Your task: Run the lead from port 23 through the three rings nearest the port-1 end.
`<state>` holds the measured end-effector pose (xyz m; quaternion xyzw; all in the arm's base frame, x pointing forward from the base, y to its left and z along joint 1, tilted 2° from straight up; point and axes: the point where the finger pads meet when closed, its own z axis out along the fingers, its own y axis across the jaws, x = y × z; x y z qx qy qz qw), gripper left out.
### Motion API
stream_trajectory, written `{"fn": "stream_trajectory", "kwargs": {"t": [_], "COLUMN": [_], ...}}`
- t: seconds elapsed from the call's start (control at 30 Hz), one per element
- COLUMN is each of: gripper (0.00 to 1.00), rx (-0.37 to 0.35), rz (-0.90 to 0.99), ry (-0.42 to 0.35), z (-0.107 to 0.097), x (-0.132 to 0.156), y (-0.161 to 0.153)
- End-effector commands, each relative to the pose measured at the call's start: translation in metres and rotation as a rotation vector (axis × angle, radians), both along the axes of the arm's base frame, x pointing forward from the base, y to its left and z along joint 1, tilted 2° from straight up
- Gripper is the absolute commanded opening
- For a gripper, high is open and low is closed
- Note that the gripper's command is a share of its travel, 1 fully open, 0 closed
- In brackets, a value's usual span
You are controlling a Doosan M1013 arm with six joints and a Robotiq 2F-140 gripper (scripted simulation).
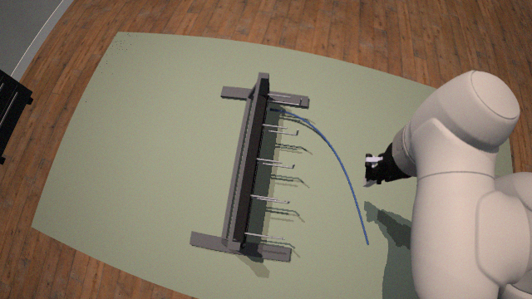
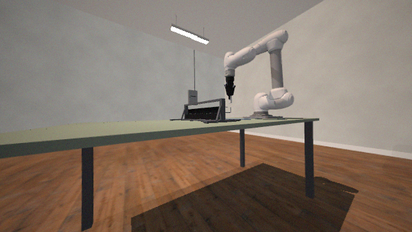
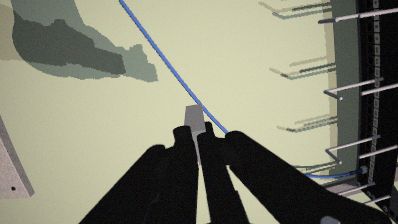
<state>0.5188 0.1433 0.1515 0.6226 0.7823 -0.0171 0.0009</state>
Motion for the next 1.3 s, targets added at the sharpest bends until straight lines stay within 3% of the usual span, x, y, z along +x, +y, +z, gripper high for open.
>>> {"fn": "stream_trajectory", "kwargs": {"t": [0.0, 0.27, 0.33, 0.6, 0.63, 0.67, 1.27], "gripper": [0.0, 0.0, 0.0, 0.0, 0.0, 0.2, 0.2], "rx": [0.0, 0.001, 0.004, 0.01, 0.01, 0.01, 0.01], "rz": [0.0, 0.036, 0.185, 0.465, 0.467, 0.467, 0.467], "ry": [0.0, 0.001, 0.005, 0.013, 0.013, 0.013, 0.013], "z": [0.0, 0.0, 0.0, 0.0, 0.0, 0.0, 0.0], "x": [0.0, -0.002, -0.009, -0.023, -0.023, -0.023, -0.023], "y": [0.0, 0.001, 0.004, 0.01, 0.01, 0.01, 0.01]}}
